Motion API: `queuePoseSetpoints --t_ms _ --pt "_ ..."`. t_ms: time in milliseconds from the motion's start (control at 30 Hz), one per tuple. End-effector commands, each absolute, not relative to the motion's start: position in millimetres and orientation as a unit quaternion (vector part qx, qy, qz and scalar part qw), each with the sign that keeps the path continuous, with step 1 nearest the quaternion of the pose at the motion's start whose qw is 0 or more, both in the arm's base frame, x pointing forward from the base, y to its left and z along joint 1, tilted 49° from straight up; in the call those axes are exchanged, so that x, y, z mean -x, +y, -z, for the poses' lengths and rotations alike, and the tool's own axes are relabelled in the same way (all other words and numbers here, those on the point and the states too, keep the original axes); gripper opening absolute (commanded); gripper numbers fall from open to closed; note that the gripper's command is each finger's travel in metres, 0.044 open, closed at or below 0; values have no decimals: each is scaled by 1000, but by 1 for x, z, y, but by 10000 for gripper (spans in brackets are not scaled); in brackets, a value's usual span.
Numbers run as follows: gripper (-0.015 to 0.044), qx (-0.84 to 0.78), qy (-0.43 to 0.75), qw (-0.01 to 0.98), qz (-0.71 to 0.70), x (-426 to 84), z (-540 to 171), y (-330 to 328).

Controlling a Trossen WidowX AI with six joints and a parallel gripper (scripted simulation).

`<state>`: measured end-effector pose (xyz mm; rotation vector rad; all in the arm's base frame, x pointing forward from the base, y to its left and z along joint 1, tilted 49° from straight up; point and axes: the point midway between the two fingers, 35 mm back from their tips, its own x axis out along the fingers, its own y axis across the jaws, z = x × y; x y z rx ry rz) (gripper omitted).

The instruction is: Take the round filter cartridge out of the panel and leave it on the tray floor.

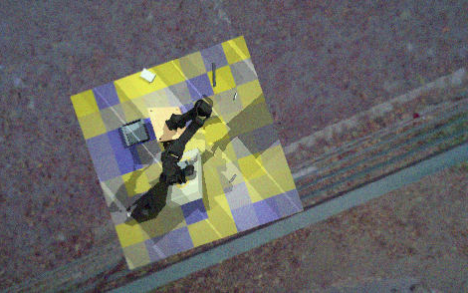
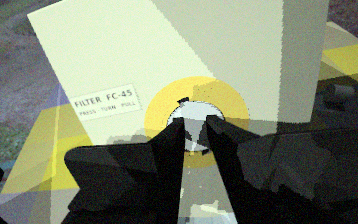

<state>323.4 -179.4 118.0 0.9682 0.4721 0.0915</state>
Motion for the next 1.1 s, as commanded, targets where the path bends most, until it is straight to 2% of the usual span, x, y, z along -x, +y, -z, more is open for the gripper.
queuePoseSetpoints --t_ms 0,500,1067 --pt "0 -525 234 818 -29 -330 -114 -175" --pt "0 -718 233 654 33 -333 -113 -174" --pt "0 -878 213 416 100 -335 -112 -173"
